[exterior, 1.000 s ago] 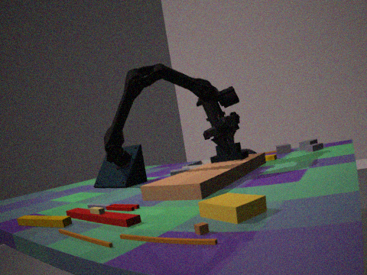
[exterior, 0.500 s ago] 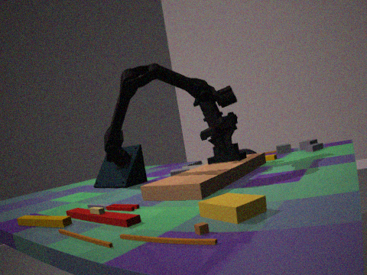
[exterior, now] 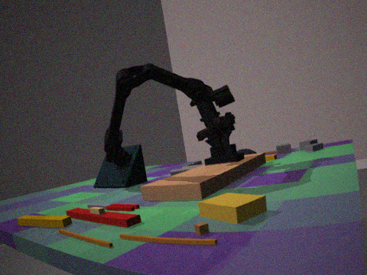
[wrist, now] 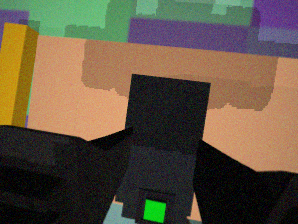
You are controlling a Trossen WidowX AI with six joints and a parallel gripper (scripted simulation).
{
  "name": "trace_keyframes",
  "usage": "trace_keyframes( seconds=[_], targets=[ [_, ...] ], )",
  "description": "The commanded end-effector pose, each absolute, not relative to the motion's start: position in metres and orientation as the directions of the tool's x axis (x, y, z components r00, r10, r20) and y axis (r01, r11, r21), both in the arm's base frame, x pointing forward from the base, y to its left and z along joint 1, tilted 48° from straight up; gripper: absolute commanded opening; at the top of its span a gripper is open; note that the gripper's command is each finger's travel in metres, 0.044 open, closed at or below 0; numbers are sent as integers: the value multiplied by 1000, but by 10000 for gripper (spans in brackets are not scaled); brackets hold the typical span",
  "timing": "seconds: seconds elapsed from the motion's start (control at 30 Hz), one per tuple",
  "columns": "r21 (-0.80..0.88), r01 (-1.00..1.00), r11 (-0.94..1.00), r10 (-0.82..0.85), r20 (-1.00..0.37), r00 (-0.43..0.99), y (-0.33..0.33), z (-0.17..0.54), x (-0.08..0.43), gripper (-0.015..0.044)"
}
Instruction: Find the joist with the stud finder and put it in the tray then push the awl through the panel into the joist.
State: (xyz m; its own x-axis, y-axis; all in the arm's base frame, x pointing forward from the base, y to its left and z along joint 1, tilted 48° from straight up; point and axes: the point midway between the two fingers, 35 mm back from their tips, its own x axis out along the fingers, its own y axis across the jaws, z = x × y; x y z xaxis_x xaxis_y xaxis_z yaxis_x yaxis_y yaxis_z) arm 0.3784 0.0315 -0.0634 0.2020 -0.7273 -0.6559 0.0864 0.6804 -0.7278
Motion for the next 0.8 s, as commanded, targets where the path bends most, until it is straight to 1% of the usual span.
trace_keyframes(
  seconds=[0.0,0.77],
  targets=[
    [-732,88,675,-732,-651,200,24,-56,377,0],
    [-734,87,674,-733,-650,199,0,-31,374,0]
  ],
)
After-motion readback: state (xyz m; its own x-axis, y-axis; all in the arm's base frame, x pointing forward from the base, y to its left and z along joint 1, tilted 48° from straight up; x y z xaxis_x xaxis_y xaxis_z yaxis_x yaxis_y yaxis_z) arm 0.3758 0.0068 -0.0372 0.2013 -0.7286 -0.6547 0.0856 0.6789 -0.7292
